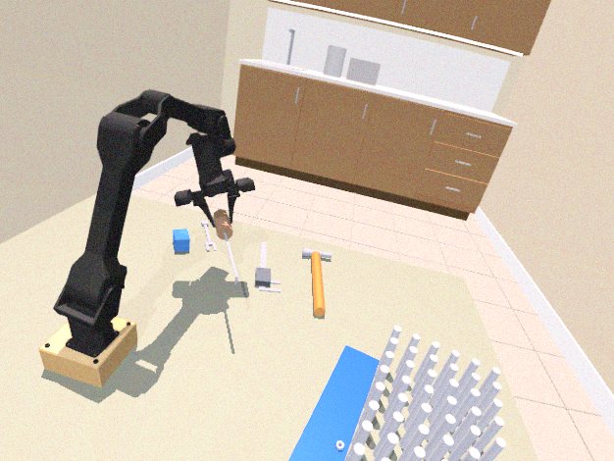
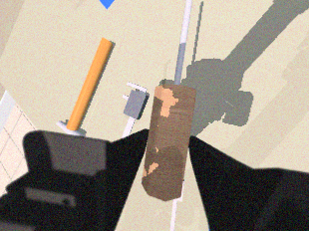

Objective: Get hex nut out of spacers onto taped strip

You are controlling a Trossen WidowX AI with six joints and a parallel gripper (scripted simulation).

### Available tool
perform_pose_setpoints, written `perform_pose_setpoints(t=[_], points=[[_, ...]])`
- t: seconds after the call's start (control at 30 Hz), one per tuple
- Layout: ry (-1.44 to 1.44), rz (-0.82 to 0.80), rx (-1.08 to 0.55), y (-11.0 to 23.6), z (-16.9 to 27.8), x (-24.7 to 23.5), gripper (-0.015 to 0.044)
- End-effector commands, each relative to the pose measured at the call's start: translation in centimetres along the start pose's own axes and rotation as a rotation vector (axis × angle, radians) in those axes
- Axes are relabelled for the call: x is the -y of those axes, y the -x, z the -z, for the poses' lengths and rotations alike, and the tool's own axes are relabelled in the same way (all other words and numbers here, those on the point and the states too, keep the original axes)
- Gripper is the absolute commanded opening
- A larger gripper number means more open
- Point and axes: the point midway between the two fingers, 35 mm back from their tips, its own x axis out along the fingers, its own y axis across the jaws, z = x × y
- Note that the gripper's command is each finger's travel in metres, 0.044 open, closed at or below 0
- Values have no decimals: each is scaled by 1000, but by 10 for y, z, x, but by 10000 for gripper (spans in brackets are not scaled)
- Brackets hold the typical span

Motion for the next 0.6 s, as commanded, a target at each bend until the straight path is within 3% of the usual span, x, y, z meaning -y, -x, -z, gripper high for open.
perform_pose_setpoints(t=[0.0,0.57], points=[[-6,-7,1,-3,1,0,0],[-6,-7,1,-17,7,3,0]])
